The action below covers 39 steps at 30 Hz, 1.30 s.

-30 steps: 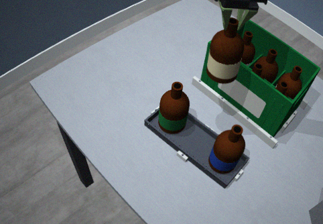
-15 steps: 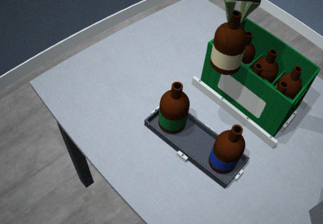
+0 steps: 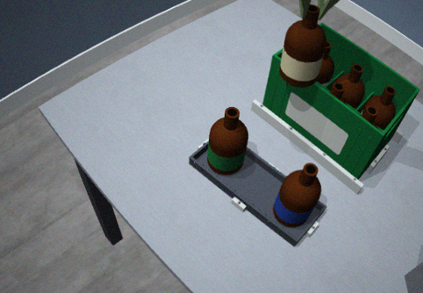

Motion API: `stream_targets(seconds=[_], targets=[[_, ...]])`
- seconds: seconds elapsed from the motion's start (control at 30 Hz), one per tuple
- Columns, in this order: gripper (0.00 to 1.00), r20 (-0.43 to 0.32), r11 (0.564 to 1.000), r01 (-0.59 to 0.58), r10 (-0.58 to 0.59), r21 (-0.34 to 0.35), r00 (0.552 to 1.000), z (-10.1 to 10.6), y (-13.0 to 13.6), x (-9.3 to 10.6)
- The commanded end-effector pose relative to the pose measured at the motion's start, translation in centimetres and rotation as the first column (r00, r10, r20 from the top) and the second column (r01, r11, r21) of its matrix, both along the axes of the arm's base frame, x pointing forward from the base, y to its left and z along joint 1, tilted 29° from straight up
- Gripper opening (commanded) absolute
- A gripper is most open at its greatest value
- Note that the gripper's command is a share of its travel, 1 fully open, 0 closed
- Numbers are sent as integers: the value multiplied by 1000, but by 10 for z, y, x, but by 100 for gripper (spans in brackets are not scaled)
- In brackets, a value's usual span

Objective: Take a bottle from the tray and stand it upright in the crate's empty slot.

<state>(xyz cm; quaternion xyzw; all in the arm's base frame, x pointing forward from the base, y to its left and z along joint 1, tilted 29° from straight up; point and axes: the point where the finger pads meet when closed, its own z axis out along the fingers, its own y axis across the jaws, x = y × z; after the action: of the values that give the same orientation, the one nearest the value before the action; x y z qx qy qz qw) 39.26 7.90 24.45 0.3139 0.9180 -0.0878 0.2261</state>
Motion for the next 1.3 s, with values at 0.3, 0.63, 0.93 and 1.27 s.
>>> stream_targets(seconds=[0.3,0.63,0.93,1.27], targets=[[0,90,1000,-15,12,27,996,54,-18,16],[0,89,1000,-15,13,23,996,63,-34,21],[0,88,1000,-15,14,21,996,67,-43,24],[0,88,1000,-25,23,19,996,72,-48,27]])
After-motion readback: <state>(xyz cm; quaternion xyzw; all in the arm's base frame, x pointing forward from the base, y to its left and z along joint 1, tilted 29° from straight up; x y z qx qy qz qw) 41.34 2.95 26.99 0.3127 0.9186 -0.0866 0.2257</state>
